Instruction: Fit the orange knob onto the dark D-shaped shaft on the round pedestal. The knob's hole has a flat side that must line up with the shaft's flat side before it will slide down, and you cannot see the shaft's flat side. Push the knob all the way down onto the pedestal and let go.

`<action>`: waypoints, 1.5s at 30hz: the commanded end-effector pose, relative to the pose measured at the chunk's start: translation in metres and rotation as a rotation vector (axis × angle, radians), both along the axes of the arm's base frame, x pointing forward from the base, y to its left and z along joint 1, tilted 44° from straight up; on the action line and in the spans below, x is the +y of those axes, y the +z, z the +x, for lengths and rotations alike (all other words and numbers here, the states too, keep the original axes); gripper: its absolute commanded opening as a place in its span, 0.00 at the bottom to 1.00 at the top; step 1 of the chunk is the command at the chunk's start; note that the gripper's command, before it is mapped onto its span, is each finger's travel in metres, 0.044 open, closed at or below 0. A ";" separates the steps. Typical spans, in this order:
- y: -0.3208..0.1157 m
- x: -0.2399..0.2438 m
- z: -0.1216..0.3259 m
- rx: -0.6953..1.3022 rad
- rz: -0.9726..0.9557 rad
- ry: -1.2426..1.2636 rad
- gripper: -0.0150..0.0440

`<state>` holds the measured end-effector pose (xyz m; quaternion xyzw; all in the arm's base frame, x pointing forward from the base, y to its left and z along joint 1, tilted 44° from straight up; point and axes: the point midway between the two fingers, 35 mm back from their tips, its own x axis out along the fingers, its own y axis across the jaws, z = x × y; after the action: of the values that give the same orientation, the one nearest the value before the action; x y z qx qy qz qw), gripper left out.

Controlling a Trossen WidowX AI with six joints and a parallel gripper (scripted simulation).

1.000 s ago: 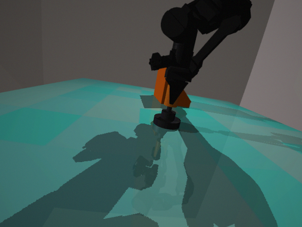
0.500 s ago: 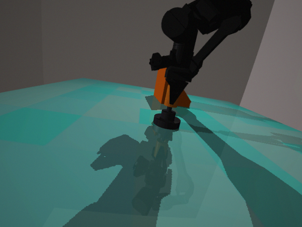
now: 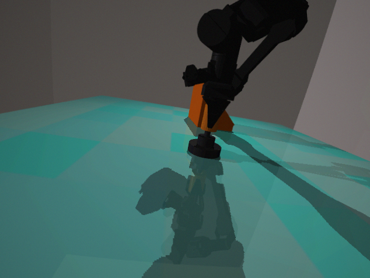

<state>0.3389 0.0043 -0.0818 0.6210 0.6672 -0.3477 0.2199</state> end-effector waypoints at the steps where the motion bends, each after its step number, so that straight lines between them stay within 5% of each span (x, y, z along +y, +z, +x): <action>1: 0.002 -0.004 0.001 -0.002 0.001 -0.002 0.25; 45: 0.002 -0.004 0.000 0.253 -0.049 -0.276 0.25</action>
<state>0.3375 0.0020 -0.0801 0.6471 0.6101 -0.4396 0.1260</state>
